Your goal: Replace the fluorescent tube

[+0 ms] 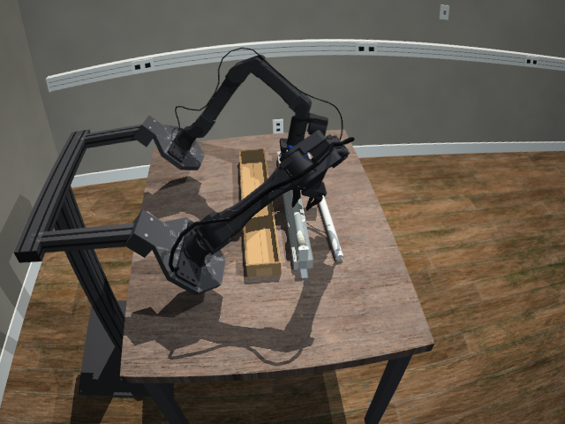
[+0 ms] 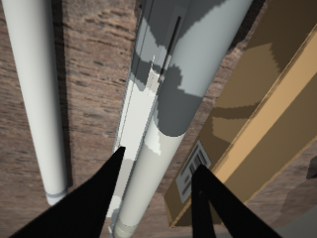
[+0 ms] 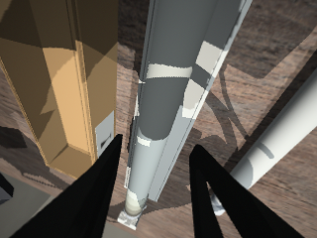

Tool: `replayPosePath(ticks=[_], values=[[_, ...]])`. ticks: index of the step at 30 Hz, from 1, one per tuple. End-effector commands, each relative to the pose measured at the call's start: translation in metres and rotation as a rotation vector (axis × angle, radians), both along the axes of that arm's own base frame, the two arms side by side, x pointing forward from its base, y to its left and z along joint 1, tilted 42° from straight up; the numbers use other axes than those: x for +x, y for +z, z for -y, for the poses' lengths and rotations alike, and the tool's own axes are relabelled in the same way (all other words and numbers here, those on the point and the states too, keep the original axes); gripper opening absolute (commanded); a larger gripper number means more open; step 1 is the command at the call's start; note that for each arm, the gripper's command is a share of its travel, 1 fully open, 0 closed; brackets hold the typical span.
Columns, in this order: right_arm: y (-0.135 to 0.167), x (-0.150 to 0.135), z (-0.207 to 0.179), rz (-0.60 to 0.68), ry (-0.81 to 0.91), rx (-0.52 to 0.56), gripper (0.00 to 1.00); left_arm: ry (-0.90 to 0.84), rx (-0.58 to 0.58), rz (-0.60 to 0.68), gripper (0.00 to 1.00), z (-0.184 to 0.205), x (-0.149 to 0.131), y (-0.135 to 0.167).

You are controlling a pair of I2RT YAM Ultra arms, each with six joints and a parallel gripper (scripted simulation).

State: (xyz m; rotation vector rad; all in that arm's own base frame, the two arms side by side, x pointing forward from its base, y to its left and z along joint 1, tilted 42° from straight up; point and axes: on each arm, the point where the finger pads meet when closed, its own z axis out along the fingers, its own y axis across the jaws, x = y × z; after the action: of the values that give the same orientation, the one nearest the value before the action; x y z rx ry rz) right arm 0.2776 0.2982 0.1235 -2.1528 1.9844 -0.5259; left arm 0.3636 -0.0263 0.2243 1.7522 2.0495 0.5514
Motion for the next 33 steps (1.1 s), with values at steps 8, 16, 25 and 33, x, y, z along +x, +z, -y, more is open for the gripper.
replayPosePath(ticks=[8, 16, 25, 33], values=[[-0.032, 0.003, -0.008, -0.004, 0.042, 0.009, 0.49, -0.015, -0.008, 0.013, 0.49, 0.000, 0.018, -0.025], [-0.021, 0.004, -0.008, 0.012, 0.045, 0.029, 0.49, -0.027, -0.010, 0.026, 0.49, 0.004, 0.011, -0.020], [-0.026, 0.001, -0.008, 0.005, 0.049, 0.020, 0.49, -0.026, -0.014, 0.059, 0.11, 0.004, 0.017, -0.007], [-0.026, 0.001, -0.008, 0.005, 0.049, 0.020, 0.49, -0.026, -0.014, 0.059, 0.11, 0.004, 0.017, -0.007]])
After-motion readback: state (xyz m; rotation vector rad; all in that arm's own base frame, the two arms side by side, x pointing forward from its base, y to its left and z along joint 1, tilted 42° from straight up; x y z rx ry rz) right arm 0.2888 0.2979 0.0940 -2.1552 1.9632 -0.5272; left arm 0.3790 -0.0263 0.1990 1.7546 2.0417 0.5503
